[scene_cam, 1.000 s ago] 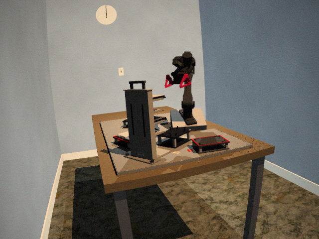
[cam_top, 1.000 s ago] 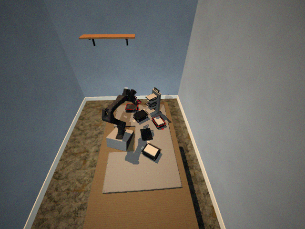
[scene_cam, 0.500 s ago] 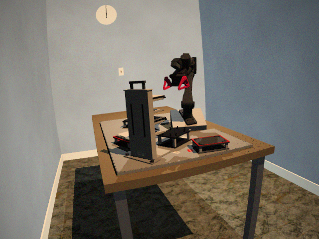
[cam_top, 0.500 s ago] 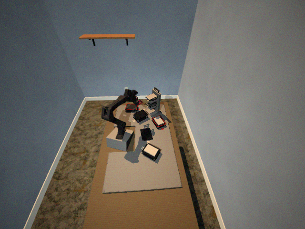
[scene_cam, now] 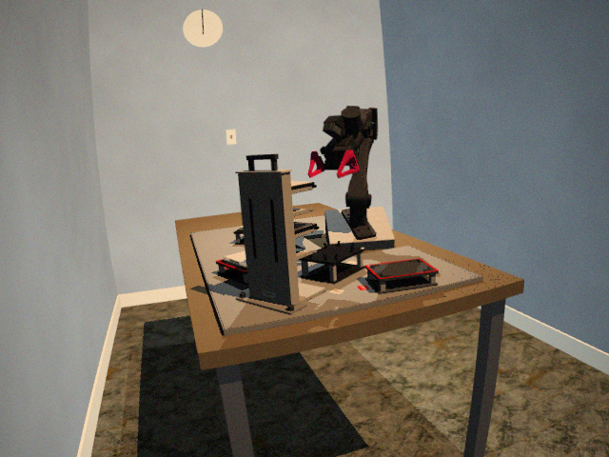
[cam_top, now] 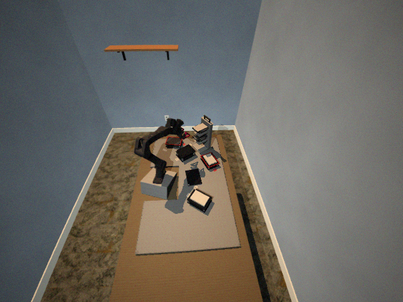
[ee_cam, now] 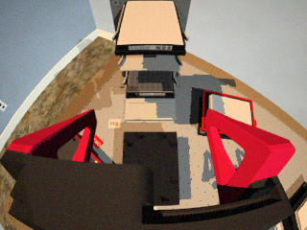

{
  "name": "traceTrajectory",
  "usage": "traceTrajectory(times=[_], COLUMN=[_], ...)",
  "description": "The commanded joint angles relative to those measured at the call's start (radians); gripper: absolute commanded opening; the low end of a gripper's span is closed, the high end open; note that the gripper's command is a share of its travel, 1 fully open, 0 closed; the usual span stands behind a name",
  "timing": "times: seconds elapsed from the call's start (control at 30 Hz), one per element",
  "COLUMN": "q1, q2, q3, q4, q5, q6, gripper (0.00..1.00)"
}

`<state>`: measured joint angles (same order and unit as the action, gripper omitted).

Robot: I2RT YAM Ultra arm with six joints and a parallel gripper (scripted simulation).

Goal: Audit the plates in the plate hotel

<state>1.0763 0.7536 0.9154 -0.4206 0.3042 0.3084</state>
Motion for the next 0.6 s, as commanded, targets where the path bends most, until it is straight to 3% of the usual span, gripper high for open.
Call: traceTrajectory(times=[0.0, 0.33, 0.43, 0.57], q1=[-0.019, -0.047, -0.049, -0.059], q2=[0.025, 0.075, 0.046, 0.100], q3=[-0.015, -0.030, -0.025, -0.040], q4=[0.042, 0.109, 0.117, 0.141], q5=[-0.015, -0.042, -0.043, -0.053], q6=[-0.009, -0.017, -0.017, -0.019], gripper=[1.00, 1.00, 1.00, 1.00])
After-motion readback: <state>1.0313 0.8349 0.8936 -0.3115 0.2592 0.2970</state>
